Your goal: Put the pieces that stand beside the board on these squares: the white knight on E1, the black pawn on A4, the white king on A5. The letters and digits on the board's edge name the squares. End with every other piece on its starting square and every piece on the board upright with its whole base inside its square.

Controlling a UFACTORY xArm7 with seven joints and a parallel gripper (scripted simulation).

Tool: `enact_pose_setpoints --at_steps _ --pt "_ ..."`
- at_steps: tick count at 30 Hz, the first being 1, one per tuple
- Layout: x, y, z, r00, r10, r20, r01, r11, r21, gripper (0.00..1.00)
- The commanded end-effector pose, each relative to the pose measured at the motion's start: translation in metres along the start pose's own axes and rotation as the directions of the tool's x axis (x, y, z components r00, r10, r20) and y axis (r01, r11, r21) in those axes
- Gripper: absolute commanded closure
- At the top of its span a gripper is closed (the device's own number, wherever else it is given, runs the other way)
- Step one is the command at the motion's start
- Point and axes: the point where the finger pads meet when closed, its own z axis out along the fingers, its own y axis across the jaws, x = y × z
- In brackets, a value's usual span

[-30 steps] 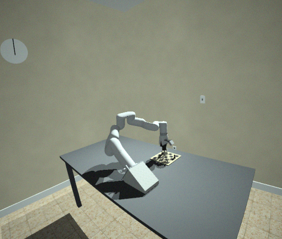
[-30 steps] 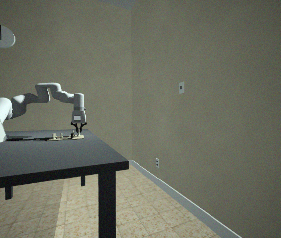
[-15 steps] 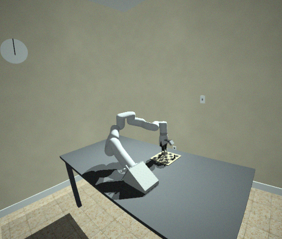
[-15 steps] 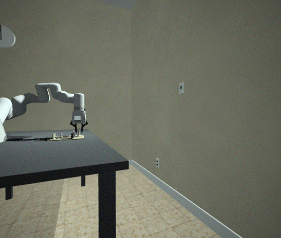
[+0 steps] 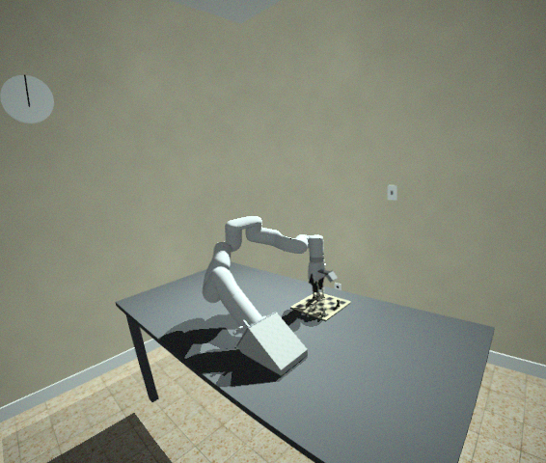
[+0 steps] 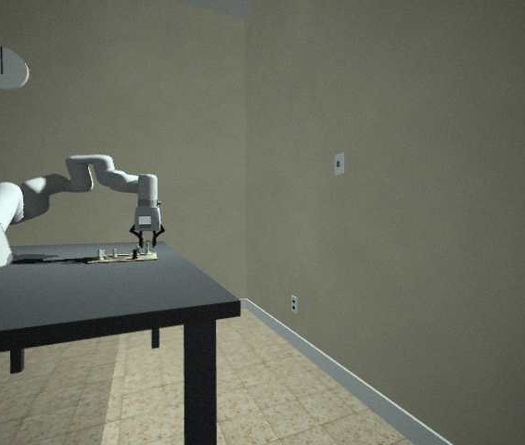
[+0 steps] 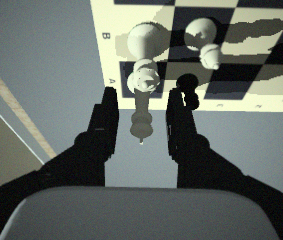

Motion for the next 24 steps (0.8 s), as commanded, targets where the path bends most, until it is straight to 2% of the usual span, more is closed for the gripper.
enact_pose_setpoints --at_steps 1,6,18,24 --pt "0.001 -0.001 -0.006 1.000 0.000 -0.003 0.000 1.000 0.005 0.58" --pt "0.001 -0.001 -0.014 1.000 0.000 -0.003 0.000 1.000 0.005 0.58" --pt "0.001 -0.001 -0.074 1.000 0.000 -0.003 0.000 1.000 0.005 0.58" --pt "0.001 -0.001 -0.088 1.000 0.000 -0.003 0.000 1.000 0.005 0.58"
